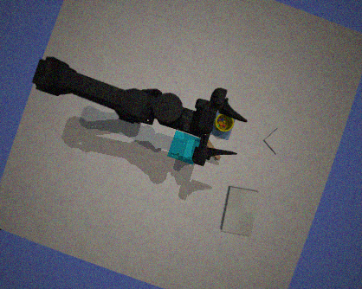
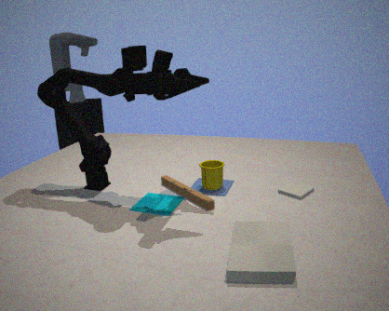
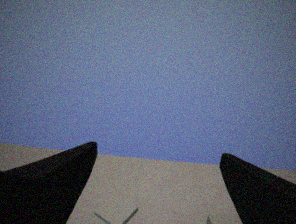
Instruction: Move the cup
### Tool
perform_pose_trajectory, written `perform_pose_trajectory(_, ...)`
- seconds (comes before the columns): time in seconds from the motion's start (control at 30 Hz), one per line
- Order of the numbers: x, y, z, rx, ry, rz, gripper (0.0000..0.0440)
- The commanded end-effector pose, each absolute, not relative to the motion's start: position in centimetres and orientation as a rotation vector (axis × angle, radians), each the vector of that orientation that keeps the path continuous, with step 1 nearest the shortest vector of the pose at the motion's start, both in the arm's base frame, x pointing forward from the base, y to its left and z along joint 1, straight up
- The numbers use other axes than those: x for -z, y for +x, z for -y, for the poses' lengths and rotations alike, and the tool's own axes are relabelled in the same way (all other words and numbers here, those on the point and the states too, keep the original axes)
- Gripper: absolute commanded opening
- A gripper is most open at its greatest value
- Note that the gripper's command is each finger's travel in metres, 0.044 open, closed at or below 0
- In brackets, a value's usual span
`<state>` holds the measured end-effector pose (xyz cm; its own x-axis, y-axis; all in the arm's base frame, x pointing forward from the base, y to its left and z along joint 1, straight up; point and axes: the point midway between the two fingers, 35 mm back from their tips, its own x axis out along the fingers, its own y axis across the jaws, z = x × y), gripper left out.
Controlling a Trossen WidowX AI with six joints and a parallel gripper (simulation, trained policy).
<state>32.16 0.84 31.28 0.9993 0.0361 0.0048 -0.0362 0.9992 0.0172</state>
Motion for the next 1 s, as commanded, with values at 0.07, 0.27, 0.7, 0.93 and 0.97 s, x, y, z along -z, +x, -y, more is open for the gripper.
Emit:
perform_pose_trajectory(0.07, -31.6, 32.3, -0.9, -0.035, 0.018, 0.0, 0.0321)
perform_pose_trajectory(0.27, -31.9, 32.5, -0.9, -0.029, 0.029, -0.03, 0.0164)
perform_pose_trajectory(0.7, -32.2, 33.9, -1.6, -0.03, 0.127, -0.15, 0.0116)
perform_pose_trajectory(0.93, -32.4, 34.6, -2.2, -0.032, 0.194, -0.222, 0.0123)
perform_pose_trajectory(0.97, -32.4, 34.7, -2.3, -0.032, 0.204, -0.233, 0.0124)
